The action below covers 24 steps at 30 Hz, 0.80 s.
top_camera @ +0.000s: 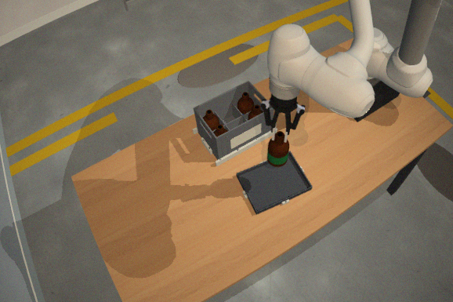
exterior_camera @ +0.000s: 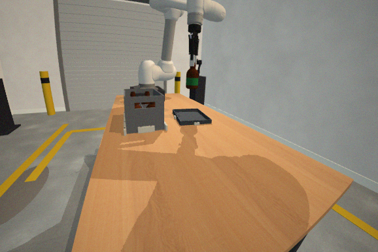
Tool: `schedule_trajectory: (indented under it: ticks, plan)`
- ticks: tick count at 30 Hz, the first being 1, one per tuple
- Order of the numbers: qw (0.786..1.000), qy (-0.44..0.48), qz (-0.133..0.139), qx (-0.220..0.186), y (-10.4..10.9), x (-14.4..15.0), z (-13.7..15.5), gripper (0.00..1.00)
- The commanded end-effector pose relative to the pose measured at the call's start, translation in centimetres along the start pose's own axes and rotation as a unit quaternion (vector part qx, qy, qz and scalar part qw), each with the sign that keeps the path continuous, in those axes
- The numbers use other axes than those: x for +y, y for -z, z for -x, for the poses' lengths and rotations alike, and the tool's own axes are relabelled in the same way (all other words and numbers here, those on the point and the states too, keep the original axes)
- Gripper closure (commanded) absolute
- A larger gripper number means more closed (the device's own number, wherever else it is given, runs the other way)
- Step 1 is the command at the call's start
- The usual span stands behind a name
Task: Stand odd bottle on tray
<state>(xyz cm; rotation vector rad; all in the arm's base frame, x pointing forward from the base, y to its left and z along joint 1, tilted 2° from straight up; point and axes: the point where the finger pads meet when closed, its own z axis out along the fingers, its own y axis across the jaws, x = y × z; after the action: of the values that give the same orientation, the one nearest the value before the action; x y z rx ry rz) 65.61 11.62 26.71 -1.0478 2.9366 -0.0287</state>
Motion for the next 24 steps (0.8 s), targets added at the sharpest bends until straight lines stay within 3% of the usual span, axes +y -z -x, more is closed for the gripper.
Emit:
schedule_trajectory:
  ticks: [1,24]
  plan:
    - [1.000,-0.002,-0.001,0.001,-0.16,0.06,0.08,1.00]
    - [1.000,-0.002,-0.001,0.001,-0.36,0.06,0.03,1.00]
